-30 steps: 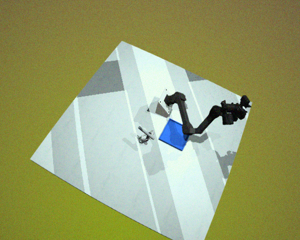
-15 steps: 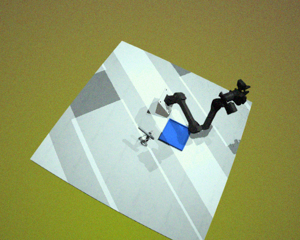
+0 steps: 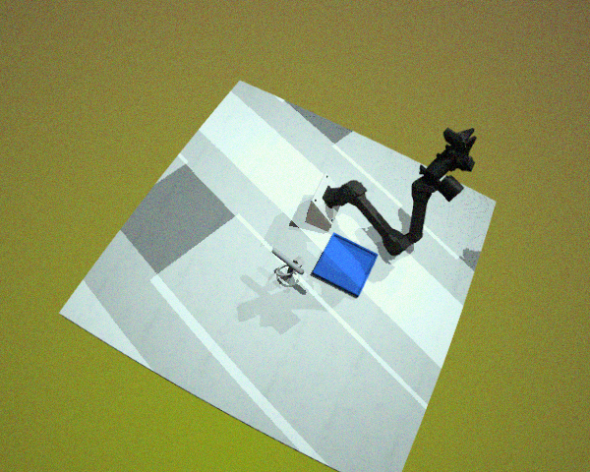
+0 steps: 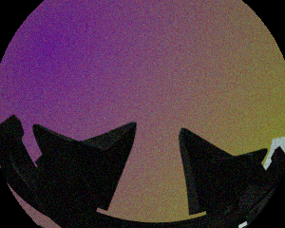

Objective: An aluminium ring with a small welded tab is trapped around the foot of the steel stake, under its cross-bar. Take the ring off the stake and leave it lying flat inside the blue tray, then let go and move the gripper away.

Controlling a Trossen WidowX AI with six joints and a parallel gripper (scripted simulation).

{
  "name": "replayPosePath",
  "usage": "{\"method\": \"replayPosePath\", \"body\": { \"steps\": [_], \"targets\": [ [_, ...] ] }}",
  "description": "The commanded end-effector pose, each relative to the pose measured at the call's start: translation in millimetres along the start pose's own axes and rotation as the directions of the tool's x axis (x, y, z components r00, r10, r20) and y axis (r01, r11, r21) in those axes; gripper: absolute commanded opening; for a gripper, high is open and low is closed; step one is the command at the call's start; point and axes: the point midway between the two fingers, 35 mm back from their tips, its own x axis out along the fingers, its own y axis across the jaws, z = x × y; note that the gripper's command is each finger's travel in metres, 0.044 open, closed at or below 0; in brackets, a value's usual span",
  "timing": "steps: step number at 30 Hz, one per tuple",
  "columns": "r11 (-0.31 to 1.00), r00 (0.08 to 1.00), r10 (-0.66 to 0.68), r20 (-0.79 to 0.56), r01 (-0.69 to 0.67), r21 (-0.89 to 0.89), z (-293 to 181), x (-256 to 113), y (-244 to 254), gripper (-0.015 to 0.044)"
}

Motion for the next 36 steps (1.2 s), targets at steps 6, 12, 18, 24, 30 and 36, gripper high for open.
{"method": "replayPosePath", "body": {
  "steps": [6,12,18,24,30,36],
  "targets": [
    [0.960,0.954,0.280,-0.104,-0.276,0.045,-50,-11,73,0.0200],
    [0.898,0.885,0.439,-0.154,-0.430,0.090,-74,-30,115,0.0200],
    [0.809,0.785,0.588,-0.198,-0.570,0.142,-97,-58,154,0.0200],
    [0.701,0.662,0.713,-0.233,-0.681,0.211,-115,-94,188,0.0200],
    [0.576,0.518,0.816,-0.257,-0.766,0.285,-130,-135,217,0.0200],
    [0.438,0.357,0.894,-0.271,-0.825,0.358,-141,-182,239,0.0200]
  ]
}}
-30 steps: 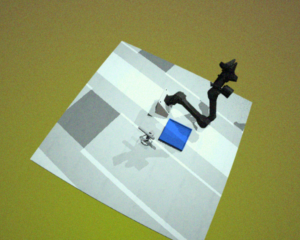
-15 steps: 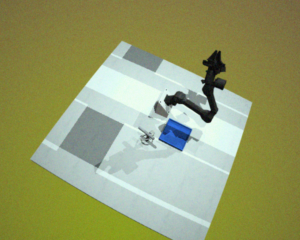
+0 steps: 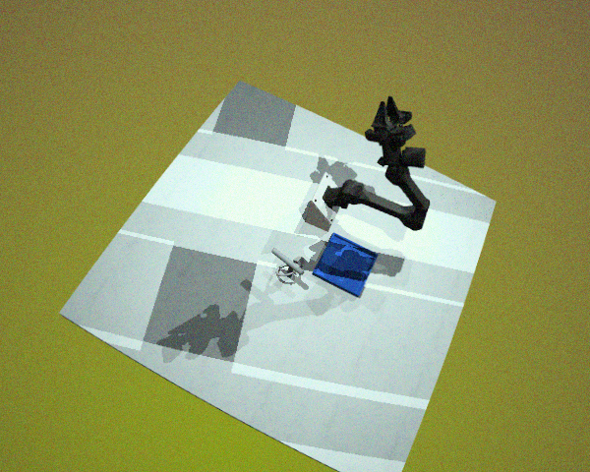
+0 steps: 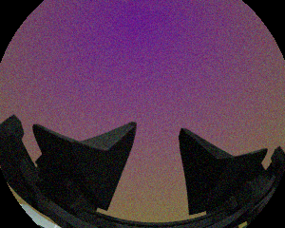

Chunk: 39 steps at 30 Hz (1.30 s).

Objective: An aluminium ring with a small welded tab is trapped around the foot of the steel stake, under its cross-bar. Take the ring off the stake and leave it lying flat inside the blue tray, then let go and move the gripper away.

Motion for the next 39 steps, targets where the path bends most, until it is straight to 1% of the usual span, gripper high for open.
{"method": "replayPosePath", "body": {
  "steps": [1,9,13,18,23,29,39],
  "targets": [
    [0.991,0.989,0.133,-0.066,-0.131,0.030,-25,0,37,0.0200],
    [0.940,0.924,0.340,-0.174,-0.329,0.093,-60,-16,94,0.0200],
    [0.892,0.865,0.452,-0.219,-0.434,0.126,-80,-28,125,0.0200],
    [0.813,0.766,0.582,-0.273,-0.555,0.175,-104,-51,163,0.0200],
    [0.718,0.645,0.693,-0.323,-0.657,0.230,-127,-80,197,0.0200],
    [0.592,0.478,0.794,-0.375,-0.748,0.300,-153,-121,230,0.0200],
    [0.365,0.160,0.882,-0.443,-0.826,0.428,-191,-203,267,0.0200]
  ]
}}
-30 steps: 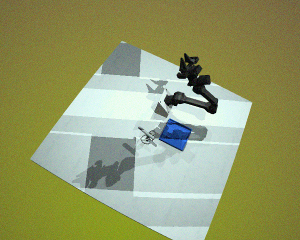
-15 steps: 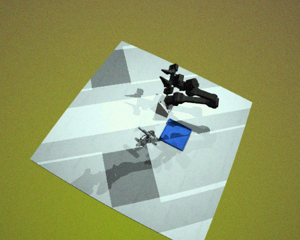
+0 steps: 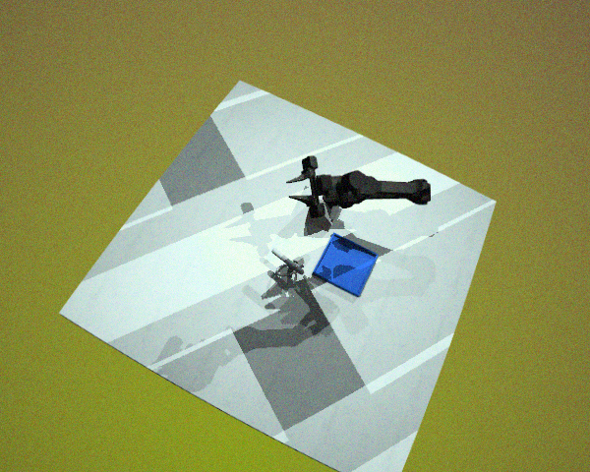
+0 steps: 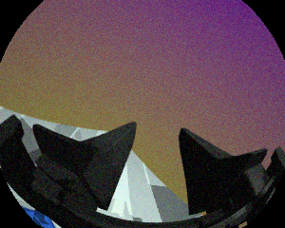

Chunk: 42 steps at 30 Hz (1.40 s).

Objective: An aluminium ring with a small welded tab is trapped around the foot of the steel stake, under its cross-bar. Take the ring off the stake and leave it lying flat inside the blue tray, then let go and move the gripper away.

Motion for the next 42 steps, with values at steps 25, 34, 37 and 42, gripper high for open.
{"method": "replayPosePath", "body": {
  "steps": [25,34,37,42],
  "targets": [
    [0.794,0.559,0.586,-0.586,-0.540,0.279,-204,-51,161,0.0200],
    [0.718,0.298,0.639,-0.710,-0.563,0.410,-258,-104,182,0.0200],
    [0.709,0.254,0.640,-0.725,-0.559,0.430,-266,-114,183,0.0200],
    [0.709,0.254,0.640,-0.725,-0.559,0.430,-266,-114,183,0.0200]
  ]
}}
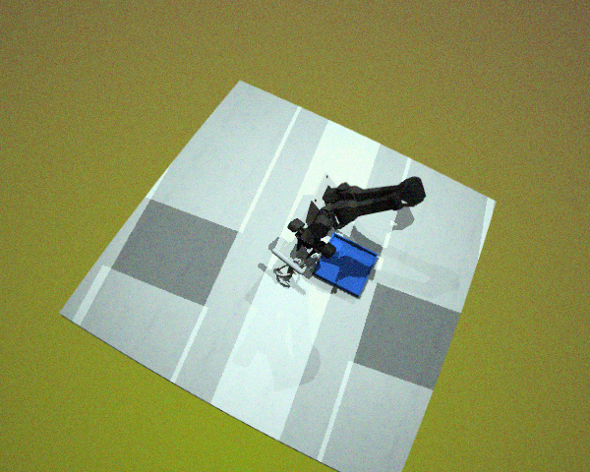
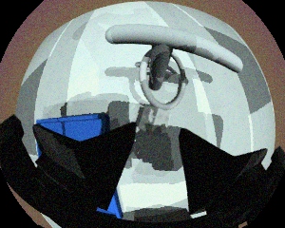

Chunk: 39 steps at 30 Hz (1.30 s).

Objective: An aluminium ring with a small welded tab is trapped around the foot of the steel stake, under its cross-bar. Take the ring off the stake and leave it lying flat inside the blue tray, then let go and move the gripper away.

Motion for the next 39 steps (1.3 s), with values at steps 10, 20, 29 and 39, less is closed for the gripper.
{"method": "replayPosePath", "body": {
  "steps": [10,20,29,39],
  "targets": [
    [1.000,1.000,0.009,-0.025,-0.009,0.013,-5,13,1,0.0200],
    [1.000,1.000,0.009,-0.025,-0.009,0.013,-5,29,1,0.0200],
    [1.000,1.000,0.012,-0.024,-0.011,0.014,-7,43,2,0.0200],
    [1.000,1.000,0.017,-0.025,-0.017,0.008,-7,44,3,0.0167]
  ]
}}
